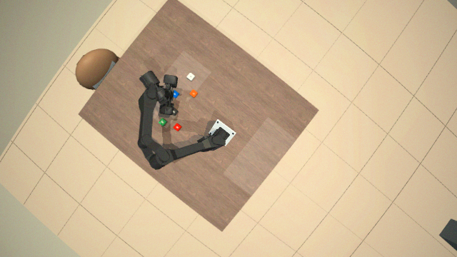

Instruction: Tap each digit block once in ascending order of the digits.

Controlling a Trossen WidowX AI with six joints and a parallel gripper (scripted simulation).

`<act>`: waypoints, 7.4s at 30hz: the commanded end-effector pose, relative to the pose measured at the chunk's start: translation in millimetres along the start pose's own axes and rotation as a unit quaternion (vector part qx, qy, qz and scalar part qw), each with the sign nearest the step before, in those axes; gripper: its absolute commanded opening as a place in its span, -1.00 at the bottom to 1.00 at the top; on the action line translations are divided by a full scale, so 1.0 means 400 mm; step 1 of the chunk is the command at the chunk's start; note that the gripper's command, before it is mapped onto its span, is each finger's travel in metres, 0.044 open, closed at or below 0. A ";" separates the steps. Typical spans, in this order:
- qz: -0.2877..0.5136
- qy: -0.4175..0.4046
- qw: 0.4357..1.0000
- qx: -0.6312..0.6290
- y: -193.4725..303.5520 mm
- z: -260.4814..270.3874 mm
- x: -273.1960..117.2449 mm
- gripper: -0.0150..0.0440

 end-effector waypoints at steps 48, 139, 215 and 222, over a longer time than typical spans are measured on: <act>0.008 -0.072 0.966 0.247 0.067 0.365 -0.131 0.86; 0.006 -0.067 0.967 0.244 -0.032 -0.123 -0.068 0.86; 0.006 -0.065 0.968 0.243 0.146 -0.354 0.168 -0.42; 0.006 -0.065 0.968 0.243 0.145 -0.354 0.174 -0.42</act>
Point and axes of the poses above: the point midway between the two fingers, 35 mm back from their tips, its own x axis out along the fingers, its own z axis across the jaws, y = z × x, the point moved 7 cm from there along -x, back along the fingers, and after that the axes turned 5 degrees about -x, right-handed, at the moved point
